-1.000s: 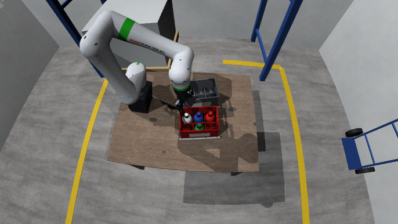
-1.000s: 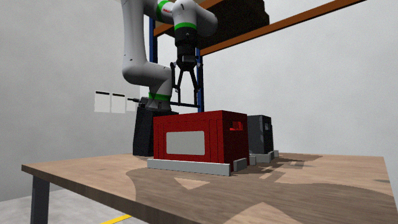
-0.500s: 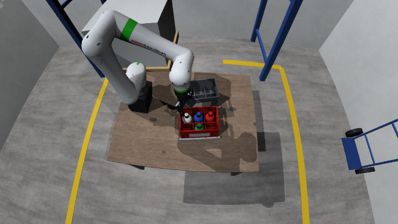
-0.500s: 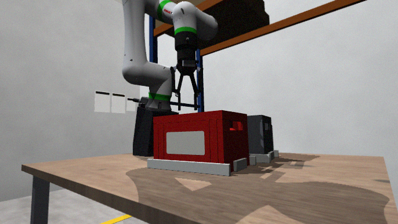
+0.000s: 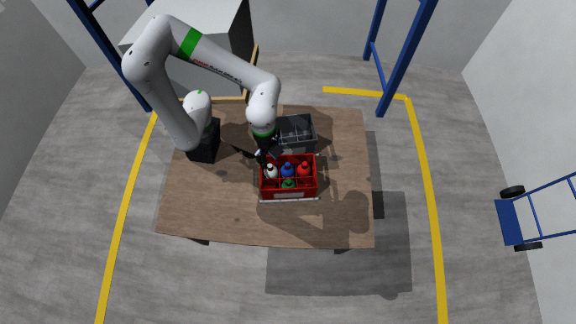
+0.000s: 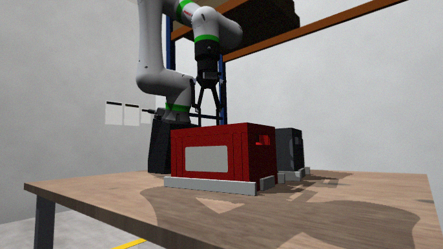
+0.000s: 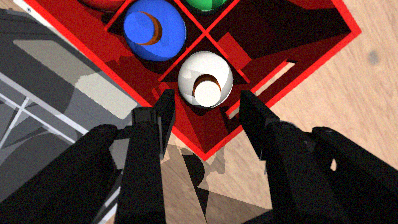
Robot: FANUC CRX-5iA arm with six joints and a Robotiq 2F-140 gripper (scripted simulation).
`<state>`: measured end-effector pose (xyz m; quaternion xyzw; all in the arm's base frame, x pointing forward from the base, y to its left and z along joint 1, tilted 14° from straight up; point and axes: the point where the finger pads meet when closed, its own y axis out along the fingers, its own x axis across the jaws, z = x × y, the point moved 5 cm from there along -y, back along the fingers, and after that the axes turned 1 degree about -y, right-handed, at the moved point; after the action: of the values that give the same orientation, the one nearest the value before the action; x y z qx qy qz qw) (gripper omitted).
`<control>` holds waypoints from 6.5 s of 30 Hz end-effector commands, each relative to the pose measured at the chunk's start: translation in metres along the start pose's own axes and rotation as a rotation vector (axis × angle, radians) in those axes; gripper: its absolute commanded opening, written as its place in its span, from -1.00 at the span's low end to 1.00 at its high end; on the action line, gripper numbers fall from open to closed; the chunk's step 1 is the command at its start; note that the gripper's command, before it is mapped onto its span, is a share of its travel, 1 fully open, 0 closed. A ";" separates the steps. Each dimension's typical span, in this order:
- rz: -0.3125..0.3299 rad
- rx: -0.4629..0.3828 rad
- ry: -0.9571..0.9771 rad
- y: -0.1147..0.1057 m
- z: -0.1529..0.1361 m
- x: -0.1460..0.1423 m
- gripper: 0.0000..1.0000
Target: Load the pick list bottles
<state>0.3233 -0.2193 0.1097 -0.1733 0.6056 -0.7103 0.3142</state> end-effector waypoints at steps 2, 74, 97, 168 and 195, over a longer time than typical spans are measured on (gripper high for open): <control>0.000 0.001 0.000 0.004 0.001 0.000 -0.12; 0.000 0.001 0.000 0.047 0.001 0.000 -0.80; 0.000 0.001 0.000 0.043 0.001 0.000 -0.80; 0.000 0.001 0.000 -0.062 0.001 0.000 -0.80; 0.000 0.001 0.000 -0.103 0.000 0.000 -0.80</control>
<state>0.2995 -0.2124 0.2069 -0.1733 0.6056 -0.7103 0.3141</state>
